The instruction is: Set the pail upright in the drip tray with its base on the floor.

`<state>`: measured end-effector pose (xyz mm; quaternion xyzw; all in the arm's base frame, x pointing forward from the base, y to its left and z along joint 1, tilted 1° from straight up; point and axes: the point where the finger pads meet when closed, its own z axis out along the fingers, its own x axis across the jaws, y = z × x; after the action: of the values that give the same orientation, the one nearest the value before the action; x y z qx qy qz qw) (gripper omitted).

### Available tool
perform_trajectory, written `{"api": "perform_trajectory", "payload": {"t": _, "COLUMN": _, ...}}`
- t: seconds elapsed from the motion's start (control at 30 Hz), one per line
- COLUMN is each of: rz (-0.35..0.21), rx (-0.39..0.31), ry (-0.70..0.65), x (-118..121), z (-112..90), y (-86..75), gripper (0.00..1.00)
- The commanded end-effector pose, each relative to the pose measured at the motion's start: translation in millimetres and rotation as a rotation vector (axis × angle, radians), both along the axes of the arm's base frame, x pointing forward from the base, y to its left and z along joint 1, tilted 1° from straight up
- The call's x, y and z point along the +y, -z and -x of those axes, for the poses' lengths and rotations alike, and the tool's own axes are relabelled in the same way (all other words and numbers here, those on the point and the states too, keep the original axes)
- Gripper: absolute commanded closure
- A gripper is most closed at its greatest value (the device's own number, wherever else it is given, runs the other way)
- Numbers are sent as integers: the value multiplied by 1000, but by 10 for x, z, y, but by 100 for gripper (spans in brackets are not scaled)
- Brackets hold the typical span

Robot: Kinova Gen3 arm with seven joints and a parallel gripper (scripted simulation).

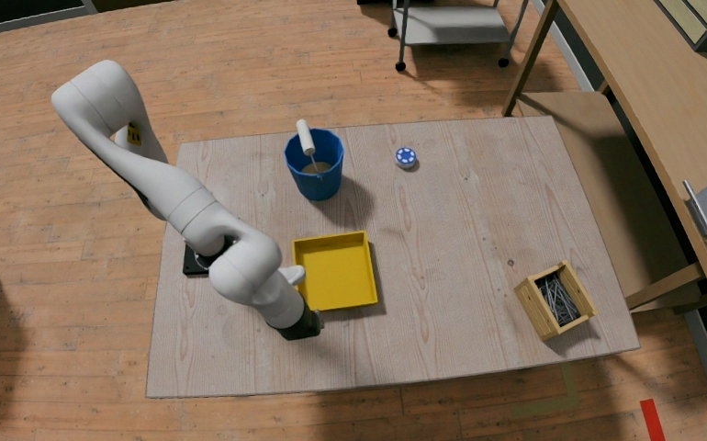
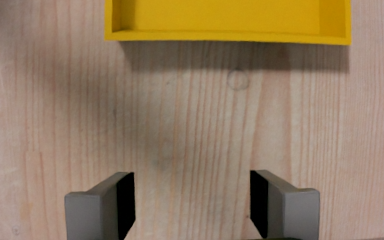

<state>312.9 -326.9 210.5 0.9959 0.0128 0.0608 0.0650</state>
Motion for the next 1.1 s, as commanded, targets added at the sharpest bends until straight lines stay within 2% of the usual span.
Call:
{"api": "perform_trajectory", "payload": {"t": 0.0, "rz": -2, "rx": -3, "ry": -13, "x": 105, "z": -109, "y": -50, "gripper": 0}}
{"api": "perform_trajectory", "payload": {"t": 0.23, "rz": -44, "rx": -3, "ry": -32, "x": 718, "z": -508, "y": -133, "gripper": 0}}
{"api": "perform_trajectory", "payload": {"t": 0.5, "rz": -101, "rx": 17, "ry": -61, "x": 1791, "z": -919, "y": -281, "gripper": 0}}
{"api": "perform_trajectory", "payload": {"t": 0.57, "rz": -101, "rx": 17, "ry": -61, "x": 1791, "z": -919, "y": -281, "gripper": 0}}
{"api": "perform_trajectory", "payload": {"t": 0.8, "rz": -134, "rx": 53, "ry": -87, "x": 2872, "z": -1031, "y": -439, "gripper": 0}}
{"api": "perform_trajectory", "payload": {"t": 1.07, "rz": -142, "rx": 98, "ry": -112, "x": 3957, "z": -848, "y": -615, "gripper": 0}}
